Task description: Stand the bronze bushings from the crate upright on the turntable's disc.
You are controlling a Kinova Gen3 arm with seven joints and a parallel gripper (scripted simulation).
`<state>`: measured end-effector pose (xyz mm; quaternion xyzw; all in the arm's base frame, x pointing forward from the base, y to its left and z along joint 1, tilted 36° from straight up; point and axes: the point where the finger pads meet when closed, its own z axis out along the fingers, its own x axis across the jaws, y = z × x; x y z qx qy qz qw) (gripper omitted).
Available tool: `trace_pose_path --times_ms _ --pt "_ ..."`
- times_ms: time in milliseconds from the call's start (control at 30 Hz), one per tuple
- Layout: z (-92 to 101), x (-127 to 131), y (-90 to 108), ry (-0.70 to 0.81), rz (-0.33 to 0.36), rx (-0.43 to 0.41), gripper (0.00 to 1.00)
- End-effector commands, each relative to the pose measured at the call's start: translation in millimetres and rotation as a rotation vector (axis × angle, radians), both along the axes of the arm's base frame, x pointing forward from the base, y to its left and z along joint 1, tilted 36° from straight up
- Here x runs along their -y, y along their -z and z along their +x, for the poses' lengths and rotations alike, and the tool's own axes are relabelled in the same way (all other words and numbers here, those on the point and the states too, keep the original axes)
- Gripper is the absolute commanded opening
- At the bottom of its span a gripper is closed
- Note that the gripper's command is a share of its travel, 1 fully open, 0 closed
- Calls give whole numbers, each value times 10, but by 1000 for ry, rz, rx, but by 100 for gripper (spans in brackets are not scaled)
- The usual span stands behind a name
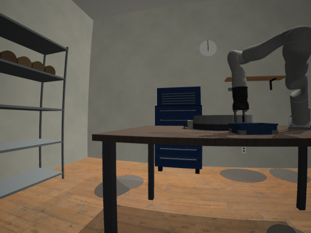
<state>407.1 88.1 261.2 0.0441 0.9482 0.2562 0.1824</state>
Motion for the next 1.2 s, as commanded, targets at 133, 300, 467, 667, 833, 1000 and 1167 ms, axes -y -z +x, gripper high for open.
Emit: trace_pose_path --times_ms 133,300,467,667,833,1000,1167 --pt "31 17 3 1 -4 9 76" --pt "56 19 0 1 -4 9 76" --pt "56 19 0 1 -4 9 76" --pt "56 19 0 1 -4 9 76" --pt "56 19 0 1 -4 9 76" --pt "56 19 0 1 -4 9 76" --pt "56 19 0 1 -4 9 76"
